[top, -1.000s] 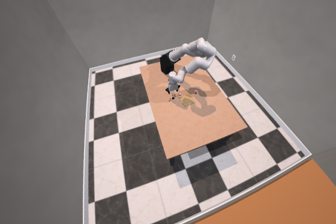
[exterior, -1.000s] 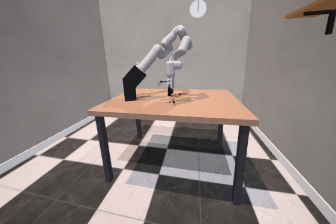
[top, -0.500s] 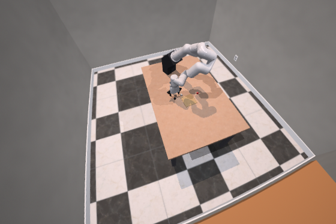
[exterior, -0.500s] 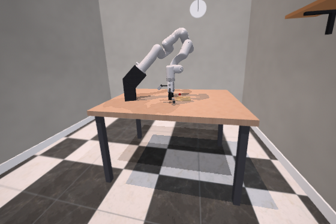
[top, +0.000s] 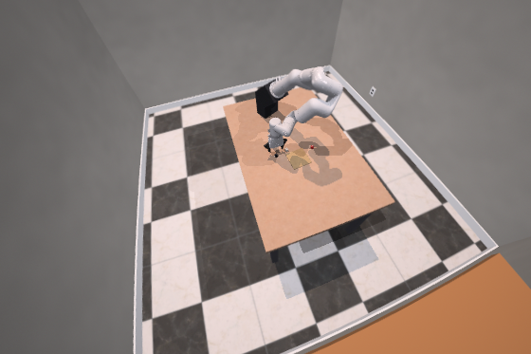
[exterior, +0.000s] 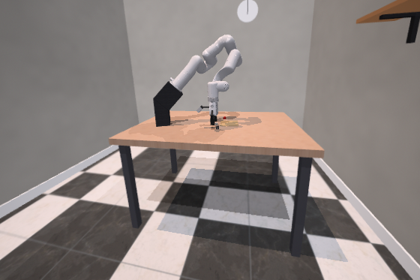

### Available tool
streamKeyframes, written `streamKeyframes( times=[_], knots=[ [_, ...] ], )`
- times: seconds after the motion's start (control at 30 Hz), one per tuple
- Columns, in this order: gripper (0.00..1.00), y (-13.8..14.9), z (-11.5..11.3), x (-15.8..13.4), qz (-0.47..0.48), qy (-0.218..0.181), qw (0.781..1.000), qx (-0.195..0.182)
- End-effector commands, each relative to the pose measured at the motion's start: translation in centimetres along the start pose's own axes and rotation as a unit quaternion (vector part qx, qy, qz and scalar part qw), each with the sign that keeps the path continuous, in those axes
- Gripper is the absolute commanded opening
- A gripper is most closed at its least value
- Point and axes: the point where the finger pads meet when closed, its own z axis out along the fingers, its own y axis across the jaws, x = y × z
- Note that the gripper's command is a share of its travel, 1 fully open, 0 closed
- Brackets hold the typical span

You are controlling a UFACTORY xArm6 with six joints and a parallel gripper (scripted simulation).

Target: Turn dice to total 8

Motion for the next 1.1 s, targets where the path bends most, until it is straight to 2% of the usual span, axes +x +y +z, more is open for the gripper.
streamKeyframes(
  times=[0.0,0.63,0.77,1.07],
  knots=[
    [1.00,0.0,0.0,0.0,0.000,0.000,1.000,0.001],
    [1.00,0.3,0.0,0.1,0.000,0.000,1.000,0.001],
    [1.00,2.0,0.0,0.5,0.000,0.000,1.000,0.001],
    [1.00,7.7,0.0,1.9,0.000,0.000,1.000,0.001]
  ],
)
